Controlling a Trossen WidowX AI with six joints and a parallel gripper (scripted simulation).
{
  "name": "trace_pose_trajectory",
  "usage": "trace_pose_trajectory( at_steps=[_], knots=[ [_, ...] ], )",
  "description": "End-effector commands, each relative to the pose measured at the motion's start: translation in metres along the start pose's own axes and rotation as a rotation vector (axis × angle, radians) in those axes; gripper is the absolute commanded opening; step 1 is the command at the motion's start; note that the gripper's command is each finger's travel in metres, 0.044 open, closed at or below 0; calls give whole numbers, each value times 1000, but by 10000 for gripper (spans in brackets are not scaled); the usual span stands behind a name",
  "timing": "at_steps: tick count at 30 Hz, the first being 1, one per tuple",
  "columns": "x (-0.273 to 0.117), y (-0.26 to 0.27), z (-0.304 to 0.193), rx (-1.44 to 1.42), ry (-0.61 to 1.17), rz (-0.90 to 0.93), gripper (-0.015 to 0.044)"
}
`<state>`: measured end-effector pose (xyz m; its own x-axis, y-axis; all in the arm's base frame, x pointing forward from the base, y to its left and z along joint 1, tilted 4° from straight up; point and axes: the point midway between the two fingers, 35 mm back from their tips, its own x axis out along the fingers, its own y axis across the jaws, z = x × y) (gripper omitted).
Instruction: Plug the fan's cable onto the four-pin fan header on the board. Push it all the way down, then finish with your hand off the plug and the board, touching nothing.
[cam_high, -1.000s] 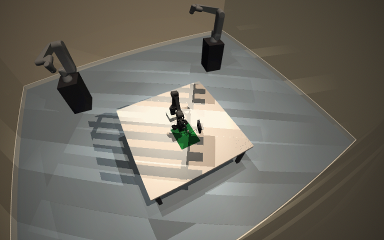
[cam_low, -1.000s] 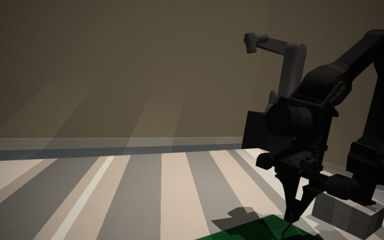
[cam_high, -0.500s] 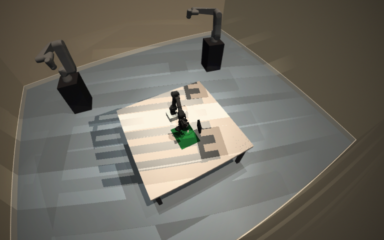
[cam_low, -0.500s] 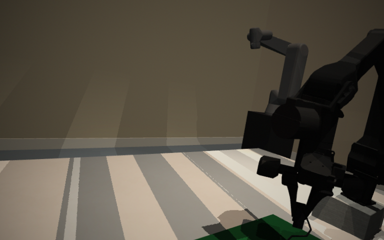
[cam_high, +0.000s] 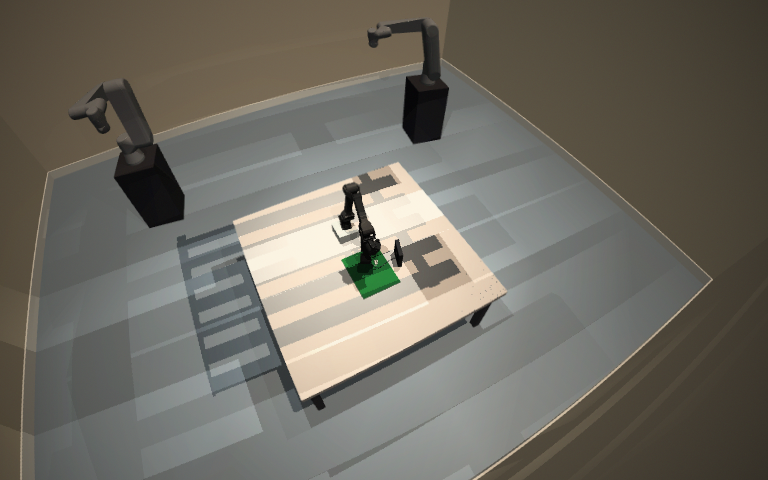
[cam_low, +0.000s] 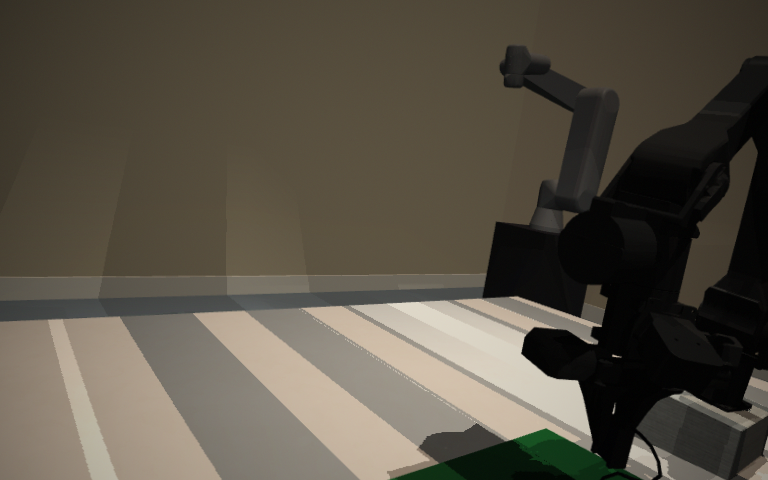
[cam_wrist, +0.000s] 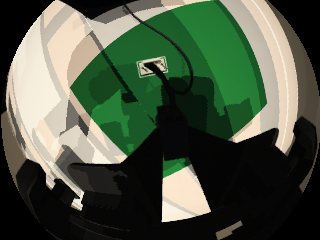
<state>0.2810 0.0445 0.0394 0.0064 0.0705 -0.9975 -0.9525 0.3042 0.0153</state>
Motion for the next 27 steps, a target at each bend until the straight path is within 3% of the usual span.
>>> trace_pose_trajectory(
  at_steps=[1, 27],
  knots=[
    [0, -1, 7, -151, -4, 3, 0],
    [1, 3, 40, -1058, -8, 1, 0]
  ],
)
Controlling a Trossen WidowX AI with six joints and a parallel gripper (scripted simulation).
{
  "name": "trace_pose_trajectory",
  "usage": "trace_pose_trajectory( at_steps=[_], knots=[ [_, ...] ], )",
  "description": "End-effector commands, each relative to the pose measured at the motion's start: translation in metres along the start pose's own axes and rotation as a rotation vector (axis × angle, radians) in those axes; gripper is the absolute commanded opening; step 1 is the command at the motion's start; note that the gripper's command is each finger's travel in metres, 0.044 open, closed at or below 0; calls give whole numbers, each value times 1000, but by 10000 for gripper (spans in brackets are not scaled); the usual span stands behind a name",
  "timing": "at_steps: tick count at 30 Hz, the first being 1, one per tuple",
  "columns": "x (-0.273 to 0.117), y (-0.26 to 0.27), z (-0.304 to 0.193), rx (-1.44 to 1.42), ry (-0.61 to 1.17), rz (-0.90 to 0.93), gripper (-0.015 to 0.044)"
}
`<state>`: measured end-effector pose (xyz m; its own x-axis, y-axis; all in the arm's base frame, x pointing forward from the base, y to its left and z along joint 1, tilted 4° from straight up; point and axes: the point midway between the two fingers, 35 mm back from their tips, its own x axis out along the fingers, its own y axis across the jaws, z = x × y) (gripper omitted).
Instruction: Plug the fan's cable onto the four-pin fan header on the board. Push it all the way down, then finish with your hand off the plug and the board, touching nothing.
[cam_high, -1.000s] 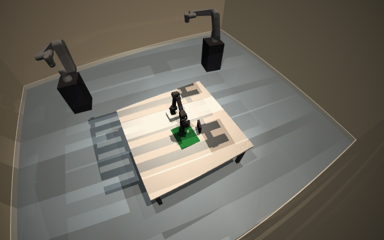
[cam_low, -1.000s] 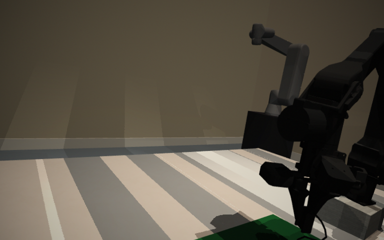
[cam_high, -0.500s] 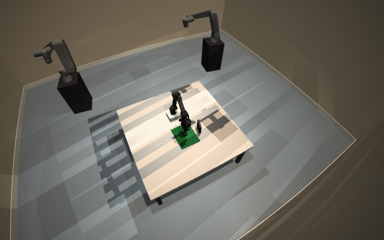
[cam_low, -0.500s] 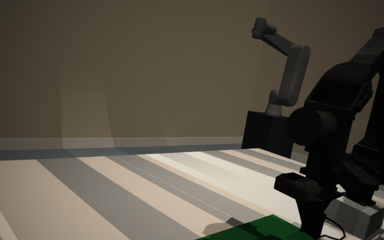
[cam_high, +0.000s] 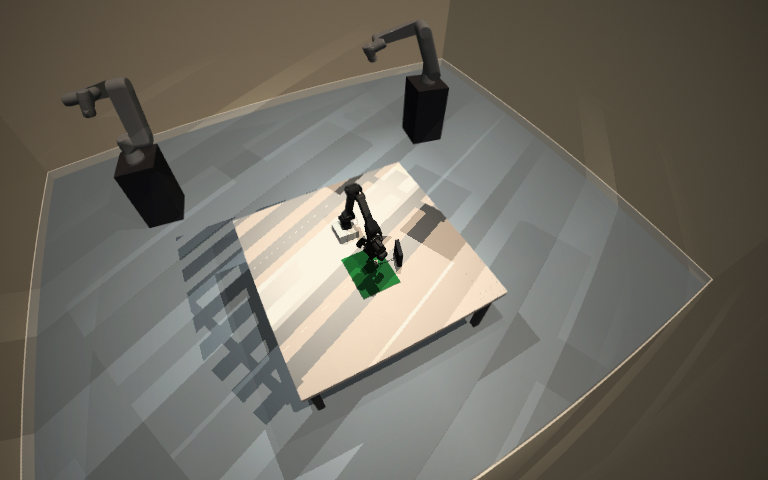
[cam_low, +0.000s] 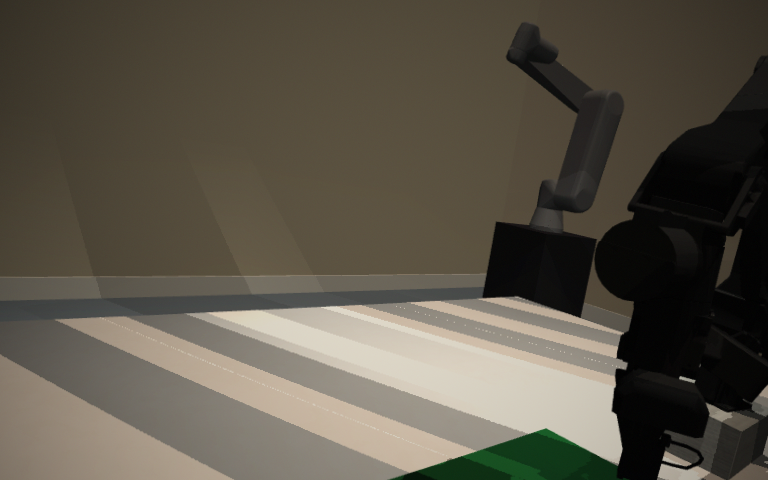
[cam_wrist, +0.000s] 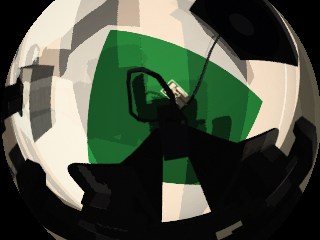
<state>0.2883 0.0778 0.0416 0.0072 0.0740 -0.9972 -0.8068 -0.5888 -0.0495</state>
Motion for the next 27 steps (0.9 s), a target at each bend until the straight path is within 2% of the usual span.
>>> trace_pose_trajectory(
  at_steps=[1, 15, 27],
  knots=[
    [0, -5, 4, -151, -5, 0, 0],
    [1, -18, 18, -639, -6, -3, 0],
    [0, -22, 17, -706, -6, -4, 0]
  ],
)
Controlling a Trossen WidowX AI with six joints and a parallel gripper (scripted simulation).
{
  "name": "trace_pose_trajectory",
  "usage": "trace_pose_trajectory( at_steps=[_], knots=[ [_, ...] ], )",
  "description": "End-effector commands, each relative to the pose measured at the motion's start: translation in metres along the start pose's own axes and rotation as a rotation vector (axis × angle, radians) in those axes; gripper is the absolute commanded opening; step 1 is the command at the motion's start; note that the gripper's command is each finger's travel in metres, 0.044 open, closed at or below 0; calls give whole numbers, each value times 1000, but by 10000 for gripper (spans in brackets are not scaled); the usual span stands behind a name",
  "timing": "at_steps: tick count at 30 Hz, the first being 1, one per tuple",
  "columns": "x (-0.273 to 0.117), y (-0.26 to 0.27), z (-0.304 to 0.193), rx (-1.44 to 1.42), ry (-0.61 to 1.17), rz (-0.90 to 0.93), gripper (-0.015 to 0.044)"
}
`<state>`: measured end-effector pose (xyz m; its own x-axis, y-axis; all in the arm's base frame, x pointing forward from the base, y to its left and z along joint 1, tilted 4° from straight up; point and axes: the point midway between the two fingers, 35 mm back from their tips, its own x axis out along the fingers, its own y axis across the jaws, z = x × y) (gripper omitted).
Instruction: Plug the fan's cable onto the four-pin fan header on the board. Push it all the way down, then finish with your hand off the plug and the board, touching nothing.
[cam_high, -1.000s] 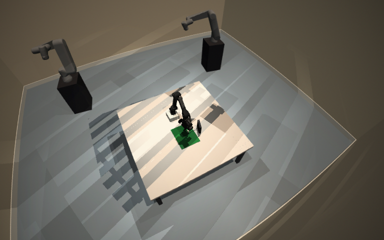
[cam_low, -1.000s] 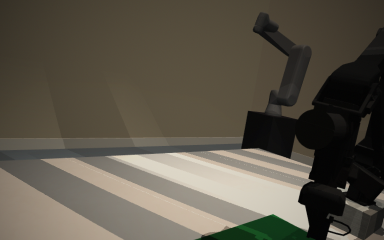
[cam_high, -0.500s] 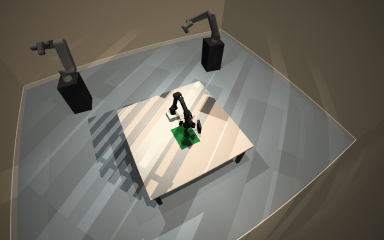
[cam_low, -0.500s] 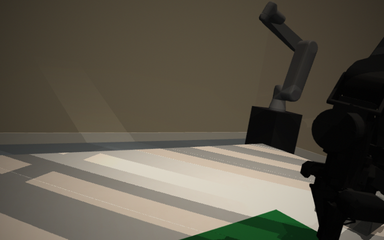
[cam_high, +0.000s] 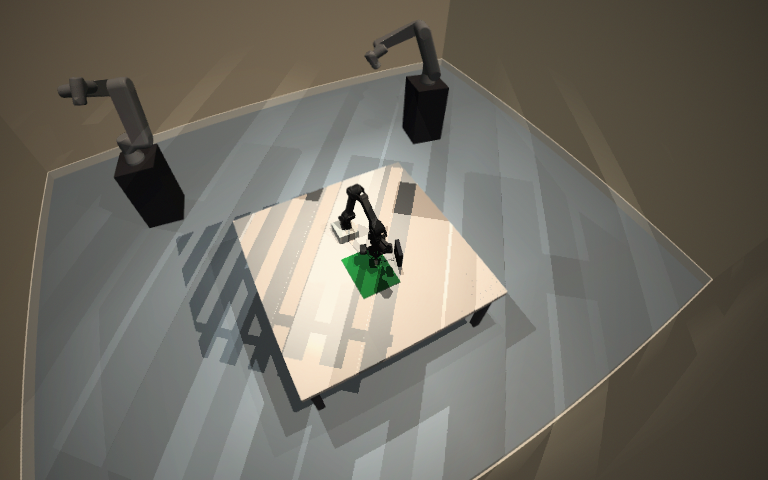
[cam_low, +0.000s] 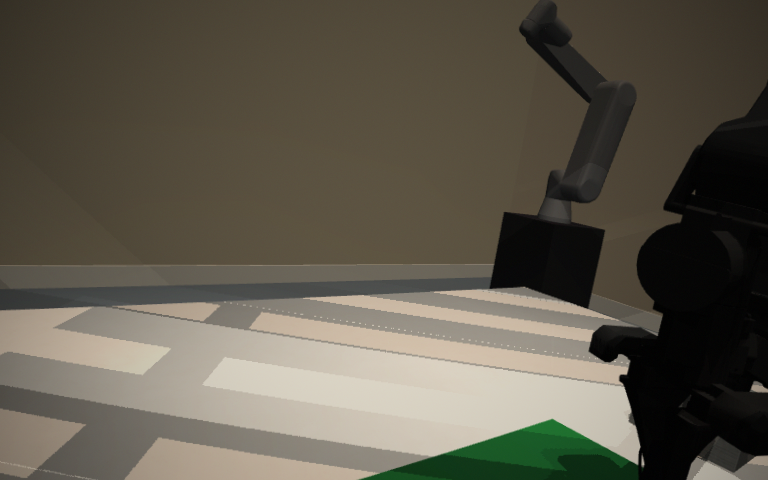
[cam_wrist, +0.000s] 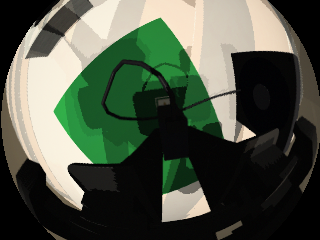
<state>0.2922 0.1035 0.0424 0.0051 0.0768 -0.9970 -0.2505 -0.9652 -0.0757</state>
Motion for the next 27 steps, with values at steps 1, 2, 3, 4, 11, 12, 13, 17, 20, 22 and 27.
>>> trace_pose_trajectory(
  at_steps=[1, 2, 3, 4, 11, 12, 13, 17, 20, 22, 27],
  knots=[
    [-1, -2, -4, -21, -2, -3, 0],
    [-1, -2, -4, -21, -2, -3, 0],
    [-1, -2, -4, -21, -2, -3, 0],
    [-1, -2, -4, -21, -2, -3, 0],
    [-1, -2, -5, -17, -1, -3, 0],
    [-1, -2, -5, -17, -1, -3, 0],
    [-1, -2, -5, -17, -1, -3, 0],
    [5, -2, -5, -16, -1, -3, 0],
    [21, -2, -5, -13, -2, -3, 0],
    [21, -2, -5, -13, -2, -3, 0],
    [21, -2, -5, -13, -2, -3, 0]
  ],
)
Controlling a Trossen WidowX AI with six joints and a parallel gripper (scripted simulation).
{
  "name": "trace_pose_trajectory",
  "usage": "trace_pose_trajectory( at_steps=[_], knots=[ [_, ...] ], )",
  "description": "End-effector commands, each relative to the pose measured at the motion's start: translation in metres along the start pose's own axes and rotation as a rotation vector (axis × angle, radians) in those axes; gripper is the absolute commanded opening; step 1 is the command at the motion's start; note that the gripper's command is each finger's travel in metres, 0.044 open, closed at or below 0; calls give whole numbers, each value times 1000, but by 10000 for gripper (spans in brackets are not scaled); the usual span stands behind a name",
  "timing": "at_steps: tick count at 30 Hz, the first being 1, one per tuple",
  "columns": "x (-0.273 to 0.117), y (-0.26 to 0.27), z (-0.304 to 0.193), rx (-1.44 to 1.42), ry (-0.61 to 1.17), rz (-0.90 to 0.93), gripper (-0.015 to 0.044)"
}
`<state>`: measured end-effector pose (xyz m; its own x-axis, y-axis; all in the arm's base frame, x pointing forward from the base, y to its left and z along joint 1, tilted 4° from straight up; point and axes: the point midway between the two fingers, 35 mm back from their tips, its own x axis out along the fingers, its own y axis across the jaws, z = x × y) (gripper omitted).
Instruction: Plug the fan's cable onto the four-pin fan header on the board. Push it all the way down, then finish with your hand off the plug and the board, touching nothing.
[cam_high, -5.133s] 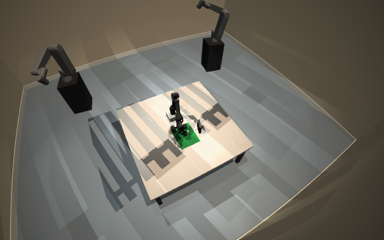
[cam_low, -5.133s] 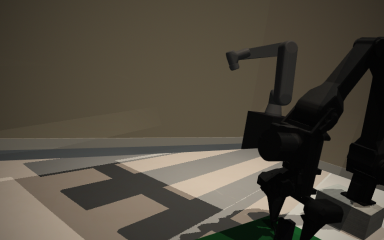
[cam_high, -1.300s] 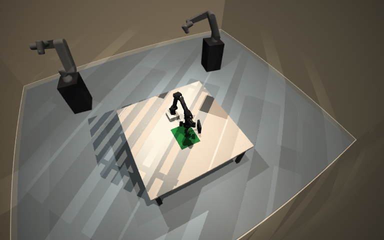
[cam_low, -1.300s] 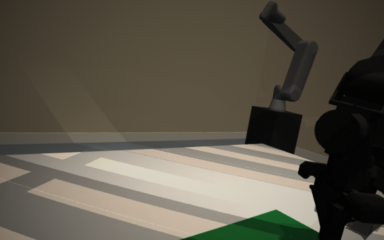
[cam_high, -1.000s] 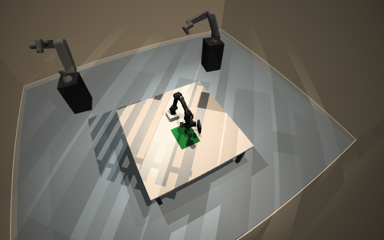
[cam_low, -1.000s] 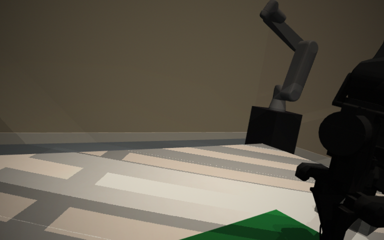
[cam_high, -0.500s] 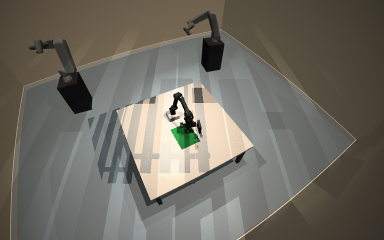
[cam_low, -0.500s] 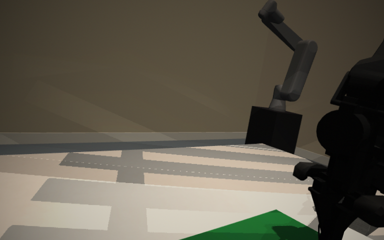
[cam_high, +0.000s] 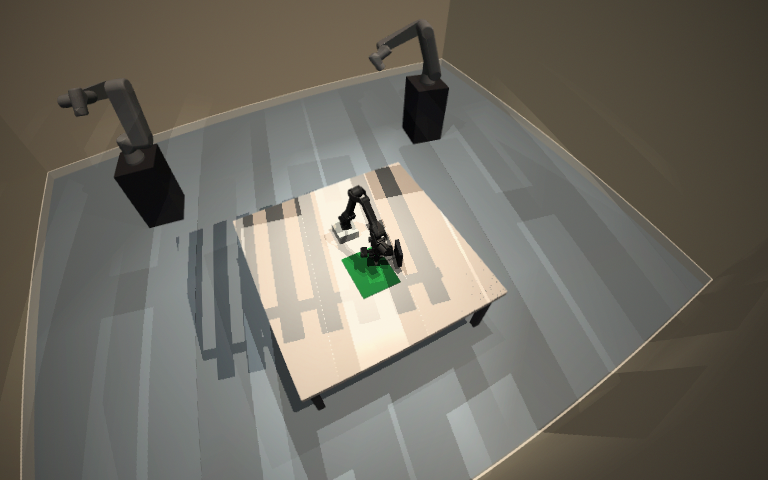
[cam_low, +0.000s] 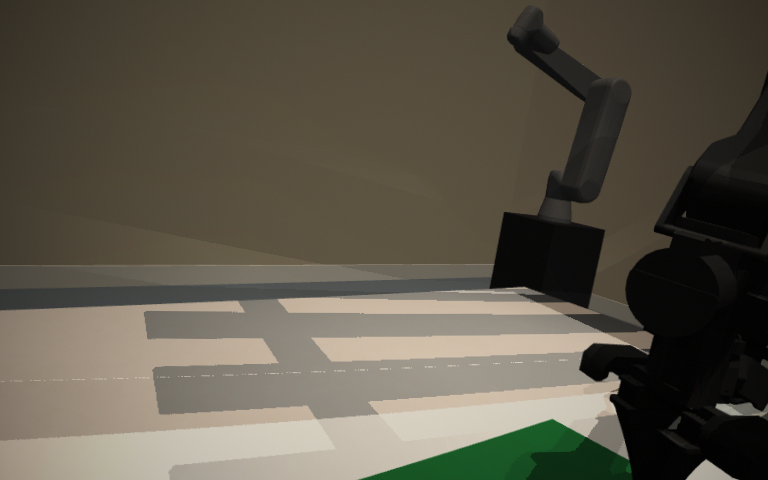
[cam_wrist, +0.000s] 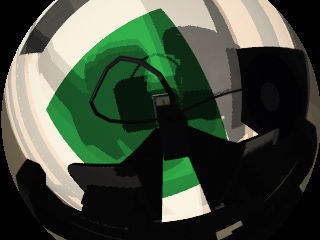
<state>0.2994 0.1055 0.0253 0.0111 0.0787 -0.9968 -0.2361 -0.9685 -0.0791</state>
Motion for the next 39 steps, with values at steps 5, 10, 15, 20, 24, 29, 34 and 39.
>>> trace_pose_trajectory(
  at_steps=[5, 10, 15, 20, 24, 29, 34, 39],
  knots=[
    [3, 0, 1, 1, -7, 0, 0],
    [3, 1, 2, 8, -7, 0, 0],
    [3, 1, 3, 14, -7, 0, 0],
    [4, 1, 3, 14, -7, 0, 0],
    [5, 1, 3, 15, -7, 0, 0],
    [6, 1, 3, 16, -7, 0, 0],
    [6, 1, 2, 16, -7, 0, 0],
    [7, 1, 2, 16, -7, 0, 0]
  ],
)
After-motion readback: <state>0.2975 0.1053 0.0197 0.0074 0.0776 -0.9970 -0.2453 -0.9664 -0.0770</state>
